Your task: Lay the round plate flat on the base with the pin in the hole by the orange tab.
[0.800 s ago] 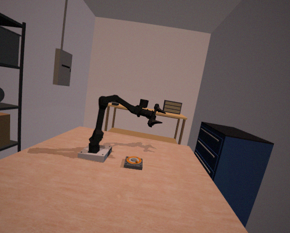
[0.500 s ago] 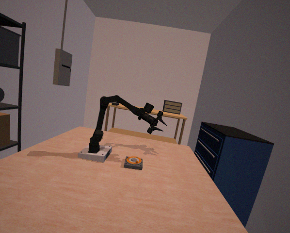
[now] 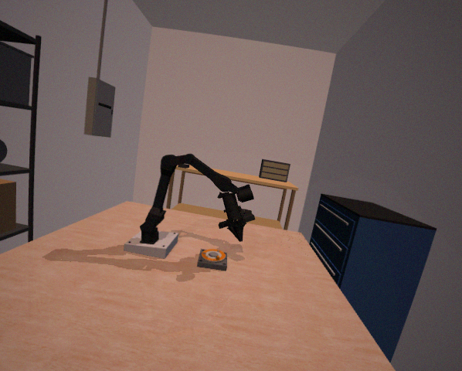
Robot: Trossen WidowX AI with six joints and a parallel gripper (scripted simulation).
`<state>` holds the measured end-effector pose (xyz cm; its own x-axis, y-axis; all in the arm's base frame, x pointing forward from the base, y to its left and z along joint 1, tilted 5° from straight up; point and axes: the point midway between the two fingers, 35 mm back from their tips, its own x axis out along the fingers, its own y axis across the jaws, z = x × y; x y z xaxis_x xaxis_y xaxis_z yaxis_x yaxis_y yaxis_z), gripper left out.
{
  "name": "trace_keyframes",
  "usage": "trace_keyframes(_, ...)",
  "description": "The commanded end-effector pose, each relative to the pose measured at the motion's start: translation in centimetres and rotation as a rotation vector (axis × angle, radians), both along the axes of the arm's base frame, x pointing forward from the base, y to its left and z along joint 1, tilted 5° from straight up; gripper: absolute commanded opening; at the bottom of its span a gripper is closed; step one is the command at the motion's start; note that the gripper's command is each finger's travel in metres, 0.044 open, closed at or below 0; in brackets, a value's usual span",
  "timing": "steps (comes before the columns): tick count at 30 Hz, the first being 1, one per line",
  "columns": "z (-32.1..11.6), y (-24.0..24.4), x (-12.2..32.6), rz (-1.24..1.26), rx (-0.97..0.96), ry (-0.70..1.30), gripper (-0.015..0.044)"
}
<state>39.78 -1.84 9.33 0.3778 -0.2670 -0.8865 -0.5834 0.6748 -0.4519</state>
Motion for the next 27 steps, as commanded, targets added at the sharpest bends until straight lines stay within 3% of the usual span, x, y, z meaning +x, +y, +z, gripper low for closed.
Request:
trace_keyframes(1,-2.3,-2.9,-5.7,-0.471,0.267,0.207,0.0000)
trace_keyframes(6,-2.8,-3.7,-8.8,-0.748,0.379,0.324,0.0000)
trace_keyframes(15,-2.9,-3.7,-8.6,-0.748,0.379,0.324,0.0000)
trace_keyframes(27,-7.6,-3.7,-8.9,-0.748,0.379,0.324,0.0000)
